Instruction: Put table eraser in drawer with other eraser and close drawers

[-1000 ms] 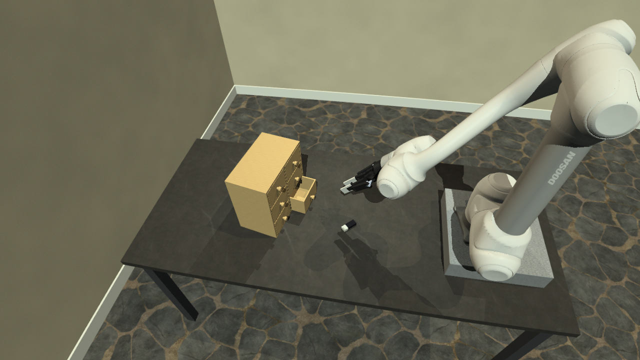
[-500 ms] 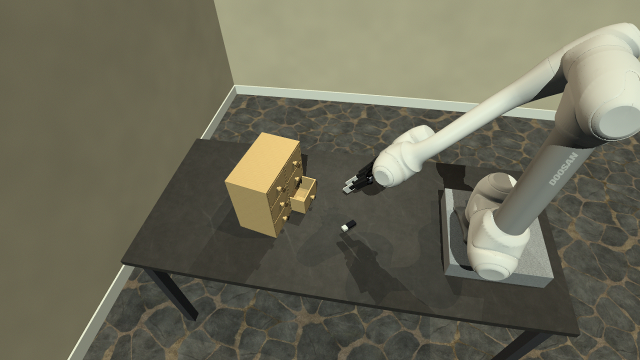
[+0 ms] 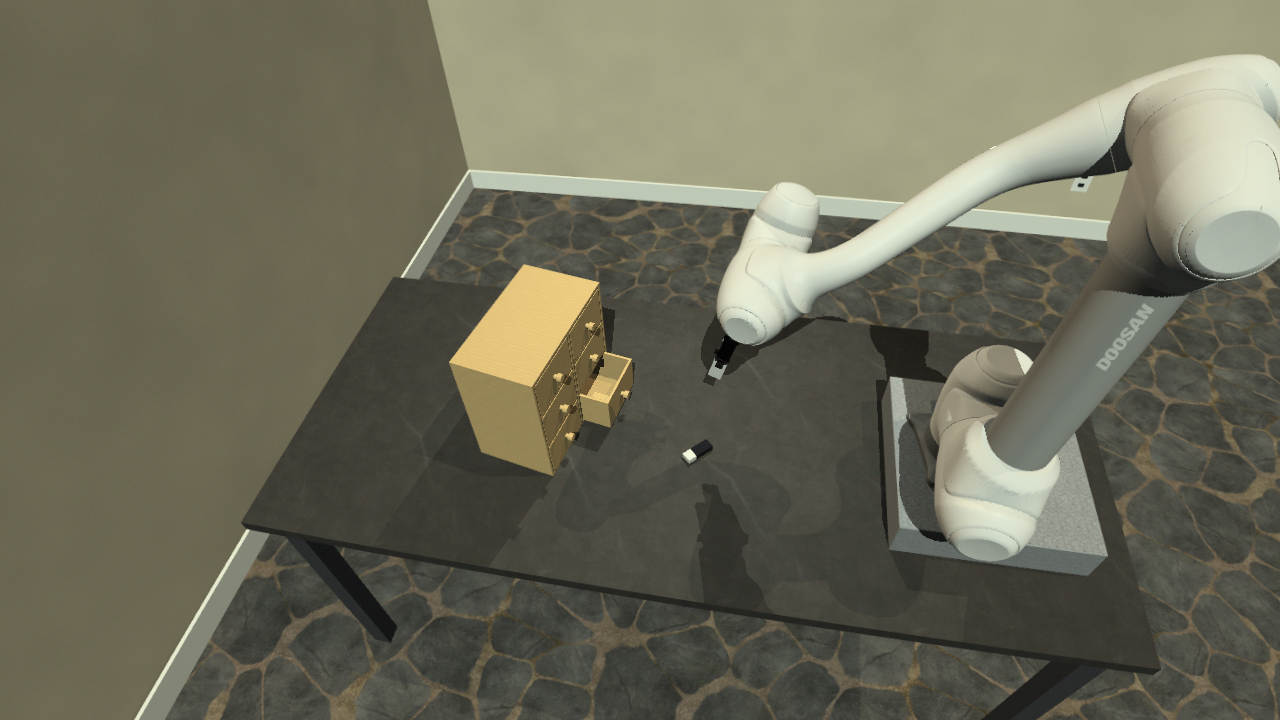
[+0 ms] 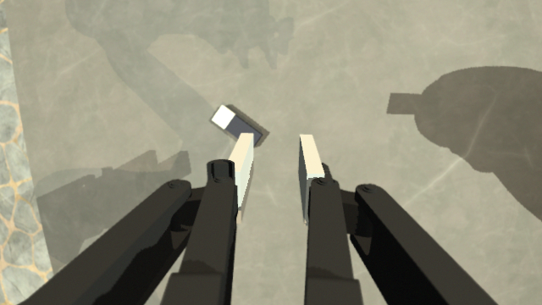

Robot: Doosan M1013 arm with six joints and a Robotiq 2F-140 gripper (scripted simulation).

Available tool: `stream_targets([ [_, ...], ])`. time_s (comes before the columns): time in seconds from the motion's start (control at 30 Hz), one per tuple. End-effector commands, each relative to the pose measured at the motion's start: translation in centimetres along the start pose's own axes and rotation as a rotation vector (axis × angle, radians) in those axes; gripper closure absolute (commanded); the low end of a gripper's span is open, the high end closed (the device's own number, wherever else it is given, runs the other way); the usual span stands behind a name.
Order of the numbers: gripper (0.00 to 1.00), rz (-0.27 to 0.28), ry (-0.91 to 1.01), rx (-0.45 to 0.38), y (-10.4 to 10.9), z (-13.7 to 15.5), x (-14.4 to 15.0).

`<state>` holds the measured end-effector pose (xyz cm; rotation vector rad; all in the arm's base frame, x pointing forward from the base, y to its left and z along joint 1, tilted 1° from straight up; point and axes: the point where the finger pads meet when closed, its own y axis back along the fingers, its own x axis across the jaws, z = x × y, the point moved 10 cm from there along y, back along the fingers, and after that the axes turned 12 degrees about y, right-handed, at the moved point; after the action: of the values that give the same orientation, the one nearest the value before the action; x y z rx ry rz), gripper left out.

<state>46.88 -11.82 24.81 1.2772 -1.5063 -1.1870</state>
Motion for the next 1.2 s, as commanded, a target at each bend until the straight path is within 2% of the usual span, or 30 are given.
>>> stream_targets([
  [0.0, 0.80, 0.011, -0.012, -0.177, 1.01, -1.15, -0.58],
  [0.27, 0.80, -0.003, -0.014, -0.240, 1.53, -1.39, -0.55],
  [0.77, 0.80, -0.004, -0.014, -0.245, 1.57, -1.41, -0.55],
  [0.8, 0.00, -0.004, -0.014, -0.245, 1.57, -1.41, -0.55],
  [1.17, 0.00, -0.004, -0.014, -0.245, 1.57, -1.41, -0.55],
])
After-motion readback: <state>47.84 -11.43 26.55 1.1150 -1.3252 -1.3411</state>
